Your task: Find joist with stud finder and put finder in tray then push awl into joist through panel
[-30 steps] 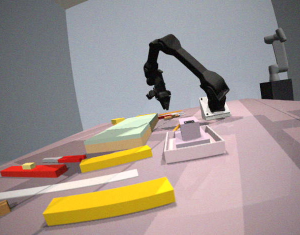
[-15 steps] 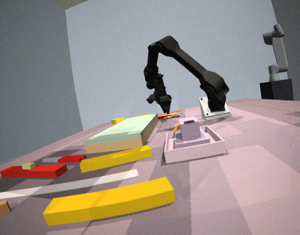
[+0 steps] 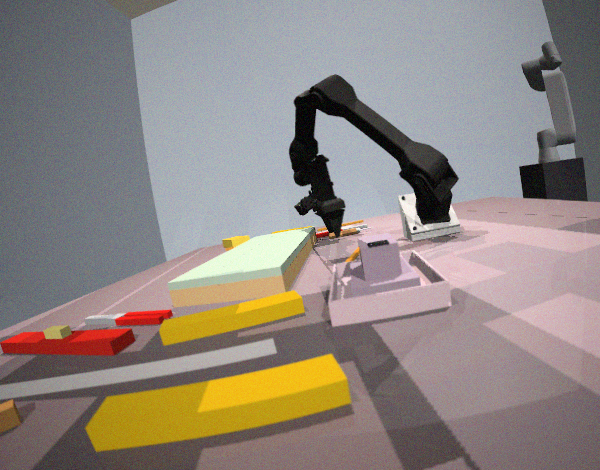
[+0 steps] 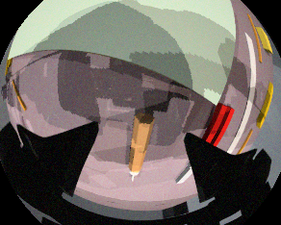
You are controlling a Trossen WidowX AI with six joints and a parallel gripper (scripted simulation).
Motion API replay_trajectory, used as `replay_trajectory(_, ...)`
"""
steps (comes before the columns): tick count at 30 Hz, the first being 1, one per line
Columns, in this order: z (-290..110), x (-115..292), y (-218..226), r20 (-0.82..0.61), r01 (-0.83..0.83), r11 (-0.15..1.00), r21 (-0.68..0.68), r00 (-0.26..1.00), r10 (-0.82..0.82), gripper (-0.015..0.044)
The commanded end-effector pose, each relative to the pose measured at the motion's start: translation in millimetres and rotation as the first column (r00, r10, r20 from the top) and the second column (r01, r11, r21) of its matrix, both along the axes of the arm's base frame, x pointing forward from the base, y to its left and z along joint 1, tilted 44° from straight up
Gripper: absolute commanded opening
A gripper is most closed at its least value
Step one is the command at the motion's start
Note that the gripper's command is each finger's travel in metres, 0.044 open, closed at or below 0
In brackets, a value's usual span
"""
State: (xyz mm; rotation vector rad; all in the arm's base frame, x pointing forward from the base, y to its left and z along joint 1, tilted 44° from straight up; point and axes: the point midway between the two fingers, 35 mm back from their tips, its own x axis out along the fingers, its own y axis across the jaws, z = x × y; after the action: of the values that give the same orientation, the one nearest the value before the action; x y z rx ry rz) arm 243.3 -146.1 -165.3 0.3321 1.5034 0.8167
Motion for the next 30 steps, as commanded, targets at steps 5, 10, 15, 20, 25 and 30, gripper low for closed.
replay_trajectory(5,-3,-2,4,-0.007,0.009,1.0,0.009,1.0,-0.009,0.0361)
replay_trajectory(10,-3,-2,4,-0.007,0.009,1.0,0.009,1.0,-0.009,0.023)
replay_trajectory(15,-3,-2,4,-0.007,0.009,1.0,0.009,1.0,-0.009,0.0099)
replay_trajectory(20,-3,-2,4,-0.007,0.009,1.0,0.009,1.0,-0.009,0.0046)
replay_trajectory(25,0,-1,-1,-0.007,0.009,1.0,0.008,1.0,-0.009,0.0)
replay_trajectory(30,16,3,-19,-0.007,0.01,1.0,0.006,1.0,-0.01,0.0)
